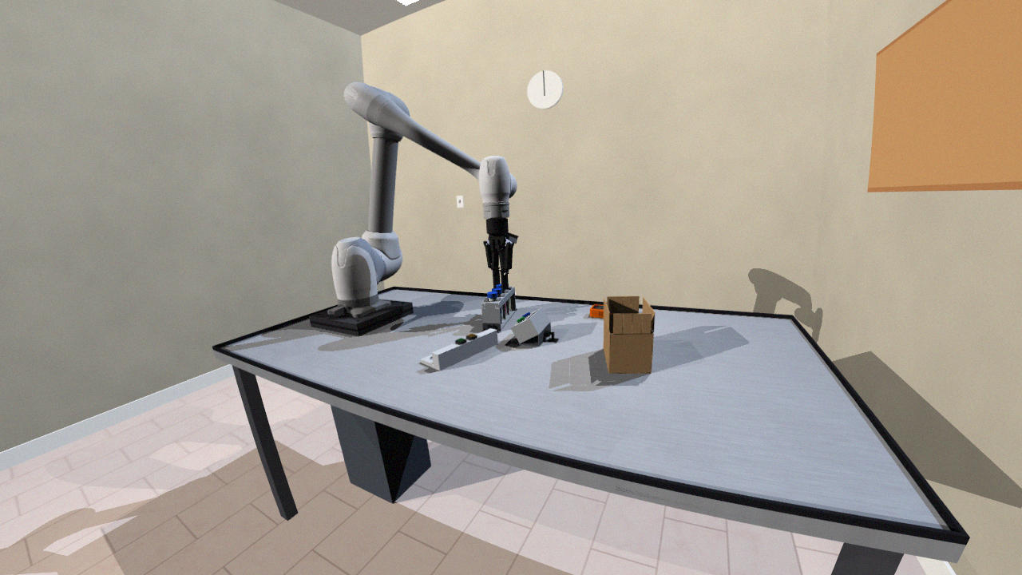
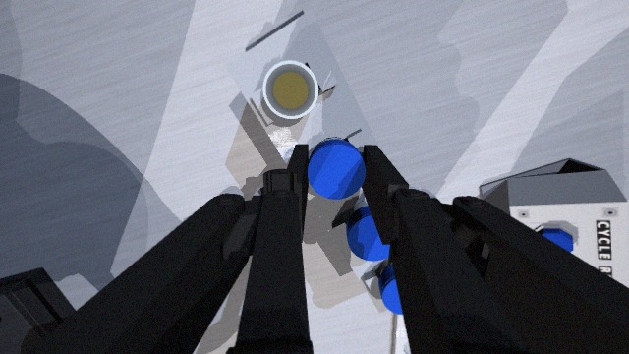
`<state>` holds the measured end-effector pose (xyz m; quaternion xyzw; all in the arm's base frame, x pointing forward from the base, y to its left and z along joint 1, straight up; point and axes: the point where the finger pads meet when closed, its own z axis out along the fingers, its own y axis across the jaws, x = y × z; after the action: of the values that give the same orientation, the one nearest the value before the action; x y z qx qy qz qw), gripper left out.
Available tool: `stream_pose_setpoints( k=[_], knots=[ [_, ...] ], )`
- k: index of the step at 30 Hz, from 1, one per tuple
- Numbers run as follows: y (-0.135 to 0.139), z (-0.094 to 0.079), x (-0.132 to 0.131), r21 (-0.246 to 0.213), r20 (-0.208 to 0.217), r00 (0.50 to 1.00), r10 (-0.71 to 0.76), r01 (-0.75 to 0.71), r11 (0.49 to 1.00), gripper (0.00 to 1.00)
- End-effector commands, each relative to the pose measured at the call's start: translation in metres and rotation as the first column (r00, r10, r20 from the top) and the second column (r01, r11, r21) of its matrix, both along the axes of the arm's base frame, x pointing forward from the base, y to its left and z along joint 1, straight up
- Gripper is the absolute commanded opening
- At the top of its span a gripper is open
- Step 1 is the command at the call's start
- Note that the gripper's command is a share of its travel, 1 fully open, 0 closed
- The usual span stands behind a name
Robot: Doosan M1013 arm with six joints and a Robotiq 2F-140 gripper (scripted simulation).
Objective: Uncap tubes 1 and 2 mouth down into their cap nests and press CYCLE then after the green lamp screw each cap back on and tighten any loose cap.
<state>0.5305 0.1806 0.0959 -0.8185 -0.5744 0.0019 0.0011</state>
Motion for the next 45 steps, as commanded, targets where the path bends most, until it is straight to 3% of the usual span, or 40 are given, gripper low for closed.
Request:
stream_pose_setpoints(
  k=[1, 6, 12, 14, 19, 25, 33, 34, 44, 45],
  knots=[
    [0.0002, 0.0005, 0.0004, 0.001, 0.001, 1.000, 0.000, 0.000, 1.000, 0.30],
    [0.0002, 0.0007, 0.0004, 0.001, 0.001, 0.980, 0.198, -0.198, 0.980, 0.30],
    [0.0002, 0.0008, 0.0004, 0.002, 0.001, 0.878, 0.479, -0.479, 0.878, 0.30],
    [0.0002, 0.0008, 0.0004, 0.002, 0.001, 0.878, 0.479, -0.479, 0.878, 0.30],
    [0.0002, 0.0010, 0.0004, 0.003, 0.002, 0.732, 0.681, -0.681, 0.732, 0.30],
    [0.0002, 0.0011, 0.0004, 0.003, 0.002, 0.500, 0.866, -0.866, 0.500, 0.30],
    [0.0003, 0.0012, 0.0004, 0.003, 0.002, 0.500, 0.866, -0.866, 0.500, 0.30],
    [0.0003, 0.0011, 0.0004, 0.003, 0.002, 0.500, 0.866, -0.866, 0.500, 0.41],
    [0.0002, 0.0012, 0.0003, 0.003, 0.002, 0.501, 0.866, -0.866, 0.501, 0.41],
    [0.0002, 0.0011, 0.0004, 0.003, 0.002, 0.571, 0.821, -0.821, 0.571, 0.41]
  ],
)
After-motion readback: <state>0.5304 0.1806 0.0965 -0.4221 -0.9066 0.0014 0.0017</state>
